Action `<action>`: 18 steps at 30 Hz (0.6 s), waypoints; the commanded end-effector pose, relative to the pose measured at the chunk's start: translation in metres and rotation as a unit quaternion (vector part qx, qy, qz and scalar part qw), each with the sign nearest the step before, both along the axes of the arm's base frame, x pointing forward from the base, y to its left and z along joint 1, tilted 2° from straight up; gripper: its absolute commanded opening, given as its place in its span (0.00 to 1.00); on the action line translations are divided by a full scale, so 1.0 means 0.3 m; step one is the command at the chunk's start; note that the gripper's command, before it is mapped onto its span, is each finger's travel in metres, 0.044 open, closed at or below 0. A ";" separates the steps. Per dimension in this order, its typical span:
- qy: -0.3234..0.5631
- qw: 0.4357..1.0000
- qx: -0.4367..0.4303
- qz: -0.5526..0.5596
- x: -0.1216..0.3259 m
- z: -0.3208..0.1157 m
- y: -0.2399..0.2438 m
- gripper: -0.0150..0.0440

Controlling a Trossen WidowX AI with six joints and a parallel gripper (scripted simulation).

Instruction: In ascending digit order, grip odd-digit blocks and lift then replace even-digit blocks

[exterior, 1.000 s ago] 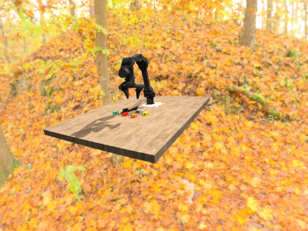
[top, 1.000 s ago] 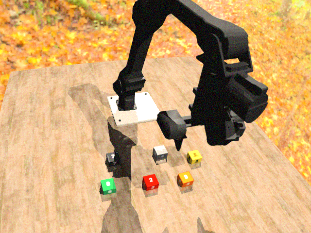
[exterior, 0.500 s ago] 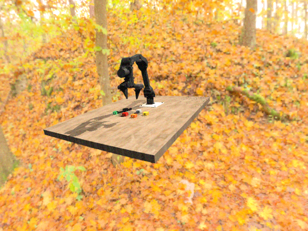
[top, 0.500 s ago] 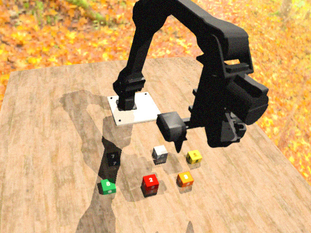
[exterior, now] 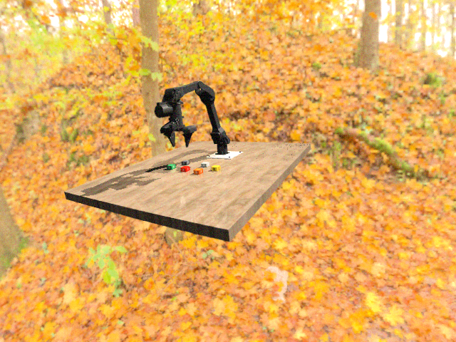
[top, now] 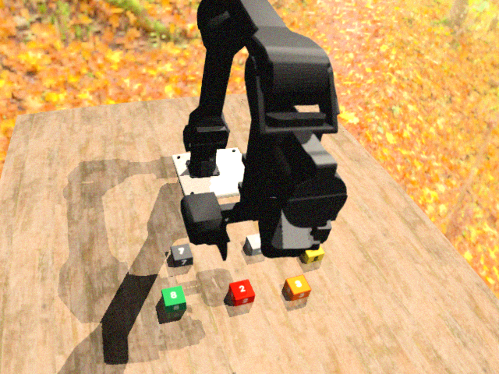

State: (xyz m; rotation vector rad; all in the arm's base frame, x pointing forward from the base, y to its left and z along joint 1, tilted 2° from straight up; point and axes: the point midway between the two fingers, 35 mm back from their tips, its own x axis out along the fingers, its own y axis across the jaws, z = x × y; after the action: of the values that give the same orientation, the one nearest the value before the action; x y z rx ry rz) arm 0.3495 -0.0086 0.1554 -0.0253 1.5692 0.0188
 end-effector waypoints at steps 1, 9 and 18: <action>-0.002 1.000 0.000 0.011 -0.003 0.003 -0.010 0.93; -0.002 1.000 0.000 0.011 -0.003 0.003 -0.010 0.93; -0.002 1.000 -0.001 0.011 -0.005 0.003 -0.046 0.93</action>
State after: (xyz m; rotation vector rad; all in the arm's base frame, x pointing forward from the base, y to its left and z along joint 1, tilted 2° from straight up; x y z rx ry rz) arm 0.3486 -0.0124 0.1558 -0.0438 1.5683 0.0373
